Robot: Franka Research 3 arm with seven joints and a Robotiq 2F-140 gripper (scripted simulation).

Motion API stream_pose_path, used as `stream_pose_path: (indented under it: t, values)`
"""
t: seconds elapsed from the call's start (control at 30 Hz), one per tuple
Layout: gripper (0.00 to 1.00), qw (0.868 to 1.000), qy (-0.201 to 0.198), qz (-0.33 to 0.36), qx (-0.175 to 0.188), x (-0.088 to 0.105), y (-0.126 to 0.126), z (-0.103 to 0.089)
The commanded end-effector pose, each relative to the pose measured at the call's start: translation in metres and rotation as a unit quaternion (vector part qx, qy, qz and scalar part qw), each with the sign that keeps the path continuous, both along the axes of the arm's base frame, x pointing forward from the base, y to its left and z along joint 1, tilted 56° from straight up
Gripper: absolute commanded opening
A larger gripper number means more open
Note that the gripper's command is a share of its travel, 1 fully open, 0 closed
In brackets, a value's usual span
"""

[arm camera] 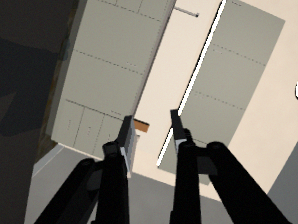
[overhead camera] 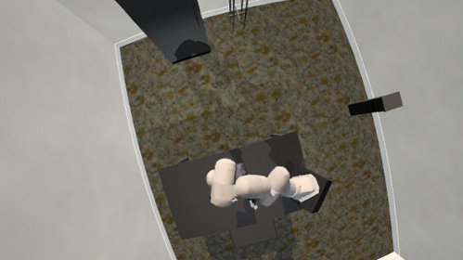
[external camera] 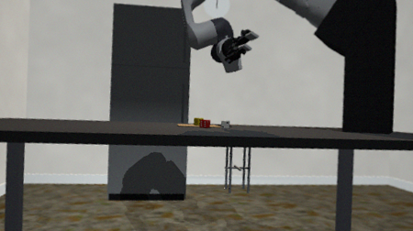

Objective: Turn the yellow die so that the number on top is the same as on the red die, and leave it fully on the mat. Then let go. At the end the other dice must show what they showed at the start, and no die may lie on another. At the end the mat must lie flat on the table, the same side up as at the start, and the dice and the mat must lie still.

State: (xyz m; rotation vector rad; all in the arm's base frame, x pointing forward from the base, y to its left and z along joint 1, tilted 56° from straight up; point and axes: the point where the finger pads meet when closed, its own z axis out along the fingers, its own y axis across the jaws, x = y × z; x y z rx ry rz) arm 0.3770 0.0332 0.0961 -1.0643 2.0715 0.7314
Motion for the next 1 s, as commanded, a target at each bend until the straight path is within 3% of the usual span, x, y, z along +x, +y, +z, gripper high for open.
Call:
stream_pose_path:
  t: [0.0, 0.37, 0.43, 0.5, 0.97]
  values:
    - [0.25, 0.996, 0.076, -0.04, -0.015, -0.007, -0.012, -0.008]
    - [0.25, 0.984, 0.14, -0.063, -0.092, -0.016, -0.043, -0.016]
    - [0.25, 0.984, 0.14, -0.063, -0.092, -0.016, -0.043, -0.016]
    - [0.25, 0.977, 0.159, -0.075, -0.122, -0.018, -0.056, -0.018]
    - [0.25, 0.943, 0.2, -0.134, -0.229, -0.016, -0.105, -0.013]
